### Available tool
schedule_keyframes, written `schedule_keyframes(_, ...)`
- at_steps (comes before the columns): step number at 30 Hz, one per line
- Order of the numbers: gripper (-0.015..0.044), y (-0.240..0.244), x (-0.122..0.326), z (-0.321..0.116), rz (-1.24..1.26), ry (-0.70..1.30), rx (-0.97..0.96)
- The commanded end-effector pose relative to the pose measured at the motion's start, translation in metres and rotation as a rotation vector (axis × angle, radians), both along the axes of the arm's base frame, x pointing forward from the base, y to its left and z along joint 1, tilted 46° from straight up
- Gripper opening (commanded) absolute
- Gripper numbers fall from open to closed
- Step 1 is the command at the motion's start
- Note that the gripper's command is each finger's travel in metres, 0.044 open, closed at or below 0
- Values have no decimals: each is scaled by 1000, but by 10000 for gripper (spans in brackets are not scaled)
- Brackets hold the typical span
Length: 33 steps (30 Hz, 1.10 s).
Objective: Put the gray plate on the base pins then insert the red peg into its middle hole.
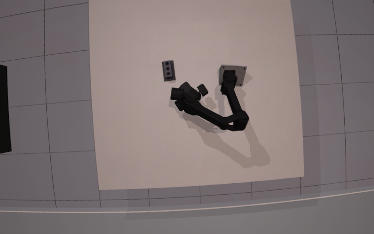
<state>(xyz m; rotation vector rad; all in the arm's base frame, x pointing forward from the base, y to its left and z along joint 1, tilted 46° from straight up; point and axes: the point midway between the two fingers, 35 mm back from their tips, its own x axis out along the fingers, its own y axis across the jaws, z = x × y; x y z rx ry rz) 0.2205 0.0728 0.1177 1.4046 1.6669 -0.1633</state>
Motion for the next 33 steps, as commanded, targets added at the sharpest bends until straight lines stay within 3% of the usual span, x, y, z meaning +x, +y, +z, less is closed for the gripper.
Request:
schedule_keyframes(1, 7, 0, 0, 0, -2, -1, 3)
schedule_keyframes(33, 0, -54, 0, 51, -80, -19, -33)
